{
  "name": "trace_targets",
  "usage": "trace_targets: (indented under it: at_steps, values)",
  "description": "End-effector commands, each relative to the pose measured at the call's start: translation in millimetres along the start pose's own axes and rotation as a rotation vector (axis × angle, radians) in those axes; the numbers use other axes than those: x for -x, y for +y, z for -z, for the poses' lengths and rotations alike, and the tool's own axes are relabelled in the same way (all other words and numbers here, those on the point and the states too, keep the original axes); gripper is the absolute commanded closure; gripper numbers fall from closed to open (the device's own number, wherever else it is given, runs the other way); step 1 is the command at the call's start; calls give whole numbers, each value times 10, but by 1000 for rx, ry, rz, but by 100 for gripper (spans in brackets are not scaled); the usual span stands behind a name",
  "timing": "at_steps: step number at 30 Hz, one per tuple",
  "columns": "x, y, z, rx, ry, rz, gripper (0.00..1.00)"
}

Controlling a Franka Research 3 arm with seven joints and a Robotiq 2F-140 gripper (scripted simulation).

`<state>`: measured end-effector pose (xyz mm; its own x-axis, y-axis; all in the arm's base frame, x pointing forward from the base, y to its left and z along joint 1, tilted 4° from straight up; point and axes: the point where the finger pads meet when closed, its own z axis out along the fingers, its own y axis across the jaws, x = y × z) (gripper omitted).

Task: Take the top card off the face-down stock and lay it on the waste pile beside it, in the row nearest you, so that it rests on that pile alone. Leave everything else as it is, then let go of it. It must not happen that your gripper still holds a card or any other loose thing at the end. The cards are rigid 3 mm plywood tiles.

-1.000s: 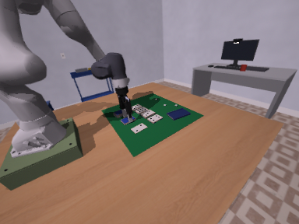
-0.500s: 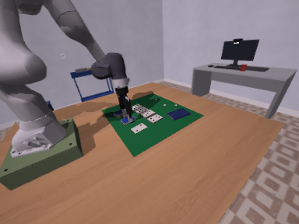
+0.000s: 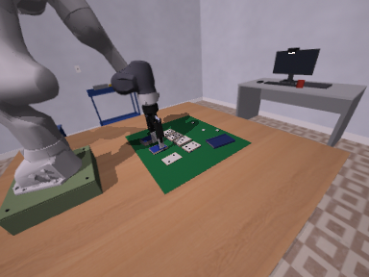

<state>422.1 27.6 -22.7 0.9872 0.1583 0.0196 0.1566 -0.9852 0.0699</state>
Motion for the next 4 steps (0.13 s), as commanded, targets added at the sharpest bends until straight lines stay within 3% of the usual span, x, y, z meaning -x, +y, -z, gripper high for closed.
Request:
trace_targets:
  at_steps: [1, 4]
  values:
    - [31, -21, 107, -4, -11, -18, 50]
    - [30, -20, 248, -4, -11, -18, 50]
